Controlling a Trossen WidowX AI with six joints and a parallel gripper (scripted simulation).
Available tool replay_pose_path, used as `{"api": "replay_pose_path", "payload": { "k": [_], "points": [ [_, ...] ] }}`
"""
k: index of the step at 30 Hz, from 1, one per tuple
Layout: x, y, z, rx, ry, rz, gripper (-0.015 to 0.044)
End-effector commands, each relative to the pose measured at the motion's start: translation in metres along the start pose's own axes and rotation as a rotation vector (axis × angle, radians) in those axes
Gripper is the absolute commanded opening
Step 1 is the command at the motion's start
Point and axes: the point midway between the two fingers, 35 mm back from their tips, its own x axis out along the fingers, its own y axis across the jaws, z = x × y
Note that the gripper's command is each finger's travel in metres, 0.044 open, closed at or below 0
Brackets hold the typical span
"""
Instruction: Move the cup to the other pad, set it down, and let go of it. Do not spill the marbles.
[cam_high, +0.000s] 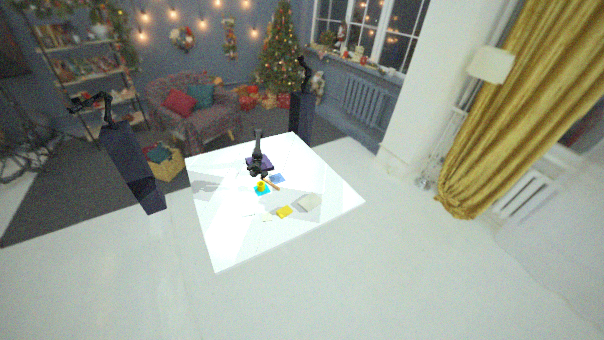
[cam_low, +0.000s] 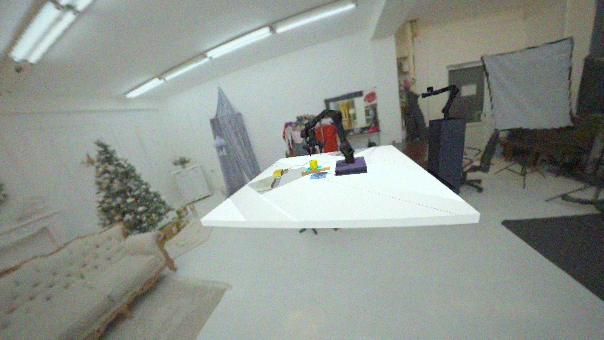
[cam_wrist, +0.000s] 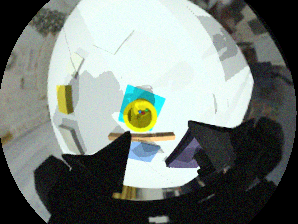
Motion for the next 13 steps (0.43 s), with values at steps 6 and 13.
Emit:
{"api": "replay_pose_path", "payload": {
  "k": [6,13],
  "points": [
    [-0.036,-0.001,-0.001,-0.007,-0.01,0.011,0.044],
    [-0.032,-0.002,0.0,-0.002,-0.009,0.006,0.044]
  ]
}}
